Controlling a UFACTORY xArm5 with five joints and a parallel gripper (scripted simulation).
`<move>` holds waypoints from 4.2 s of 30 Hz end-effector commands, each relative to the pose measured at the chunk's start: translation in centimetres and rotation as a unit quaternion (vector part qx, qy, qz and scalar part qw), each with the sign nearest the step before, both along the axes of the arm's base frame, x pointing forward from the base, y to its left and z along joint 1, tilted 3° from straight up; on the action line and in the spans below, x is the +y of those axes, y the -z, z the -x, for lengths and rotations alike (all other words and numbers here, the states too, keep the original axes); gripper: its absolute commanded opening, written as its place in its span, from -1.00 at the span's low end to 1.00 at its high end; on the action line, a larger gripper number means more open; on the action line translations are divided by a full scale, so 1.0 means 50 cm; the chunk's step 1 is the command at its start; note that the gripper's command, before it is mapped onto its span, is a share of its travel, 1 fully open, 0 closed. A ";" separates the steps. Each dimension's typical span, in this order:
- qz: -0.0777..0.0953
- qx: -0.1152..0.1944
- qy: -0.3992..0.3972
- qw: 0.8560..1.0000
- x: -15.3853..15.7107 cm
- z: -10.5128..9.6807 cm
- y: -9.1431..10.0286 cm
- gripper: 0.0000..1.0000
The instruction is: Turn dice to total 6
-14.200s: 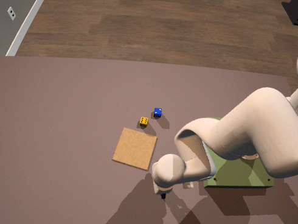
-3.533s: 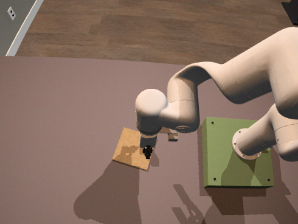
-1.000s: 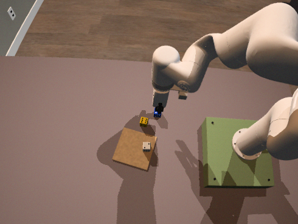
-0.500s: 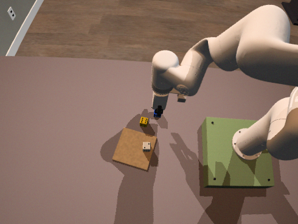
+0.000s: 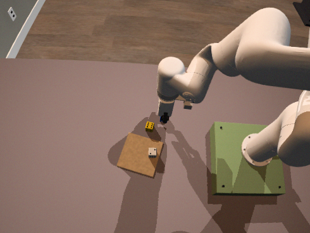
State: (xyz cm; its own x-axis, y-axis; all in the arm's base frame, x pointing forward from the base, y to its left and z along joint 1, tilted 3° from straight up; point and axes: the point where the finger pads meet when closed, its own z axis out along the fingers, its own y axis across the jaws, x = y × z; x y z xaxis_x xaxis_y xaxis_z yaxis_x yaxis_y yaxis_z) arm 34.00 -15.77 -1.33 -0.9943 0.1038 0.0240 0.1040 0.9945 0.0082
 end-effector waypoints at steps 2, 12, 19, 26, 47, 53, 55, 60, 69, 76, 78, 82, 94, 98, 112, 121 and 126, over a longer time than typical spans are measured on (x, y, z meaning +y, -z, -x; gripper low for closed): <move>0.001 -0.001 0.000 1.000 -0.001 -0.003 0.009 -0.05; 0.001 -0.001 0.000 1.000 0.000 -0.003 0.014 -0.05; 0.001 -0.001 0.000 1.000 0.000 -0.003 0.014 -0.05; 0.001 -0.001 0.000 1.000 0.000 -0.003 0.014 -0.05; 0.001 -0.001 0.000 1.000 0.000 -0.003 0.014 -0.05; 0.001 -0.001 0.000 1.000 0.000 -0.003 0.014 -0.05; 0.001 -0.001 0.000 1.000 0.000 -0.004 0.014 -0.05; 0.001 -0.001 0.000 1.000 0.000 -0.005 0.014 -0.05; 0.001 -0.001 0.000 1.000 0.000 -0.006 0.014 -0.05; 0.001 -0.001 0.000 1.000 0.000 -0.006 0.014 -0.05; 0.001 -0.001 0.000 1.000 0.000 -0.006 0.014 -0.05; 0.001 -0.001 0.000 1.000 0.000 -0.006 0.014 -0.05; 0.001 -0.001 0.000 1.000 0.000 -0.006 0.014 -0.05; 0.001 -0.001 0.000 1.000 0.000 -0.006 0.014 -0.05; 0.001 -0.001 0.000 1.000 0.001 -0.006 0.032 -0.05; 0.001 -0.002 0.000 1.000 0.003 -0.006 0.065 -0.05; 0.001 -0.002 0.000 1.000 0.004 -0.006 0.079 -0.05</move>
